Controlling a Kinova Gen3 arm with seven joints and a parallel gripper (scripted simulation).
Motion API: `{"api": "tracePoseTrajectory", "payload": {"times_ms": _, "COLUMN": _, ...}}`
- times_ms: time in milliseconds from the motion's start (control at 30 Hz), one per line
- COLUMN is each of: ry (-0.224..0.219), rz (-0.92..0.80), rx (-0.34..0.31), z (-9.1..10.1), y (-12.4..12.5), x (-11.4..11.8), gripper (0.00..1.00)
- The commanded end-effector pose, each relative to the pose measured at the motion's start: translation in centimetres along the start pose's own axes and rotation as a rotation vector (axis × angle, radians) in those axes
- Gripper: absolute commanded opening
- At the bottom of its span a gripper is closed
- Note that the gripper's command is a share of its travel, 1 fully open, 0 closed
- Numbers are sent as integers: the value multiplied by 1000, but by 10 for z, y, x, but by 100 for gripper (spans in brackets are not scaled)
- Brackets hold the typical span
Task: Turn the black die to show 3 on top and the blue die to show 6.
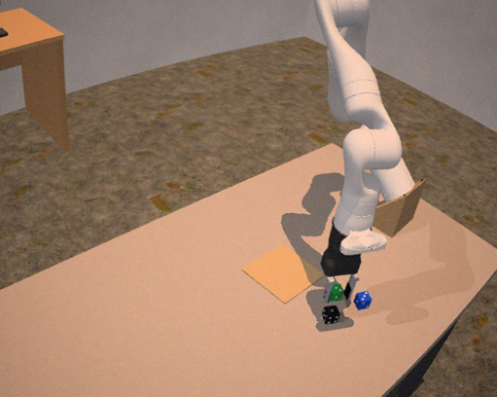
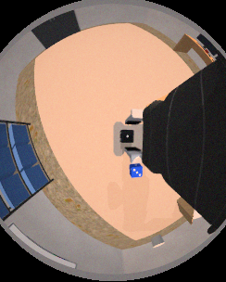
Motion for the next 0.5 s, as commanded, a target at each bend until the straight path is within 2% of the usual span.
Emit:
{"api": "tracePoseTrajectory", "payload": {"times_ms": 0, "ry": 1, "rz": 1, "rx": -3, "z": -5, "y": -1, "x": -1, "gripper": 87}}
{"api": "tracePoseTrajectory", "payload": {"times_ms": 467, "ry": 1, "rz": 1, "rx": -3, "z": -23, "y": -1, "x": -1, "gripper": 87}}
Point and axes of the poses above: the point where the finger pads meet when closed, its own z axis back along the fingers, its own x axis across the jaws, y = z × x, the point moved 6 cm from there along z, back along the fingers, and after that the axes turned 1 degree about z, right-handed, at the moved point
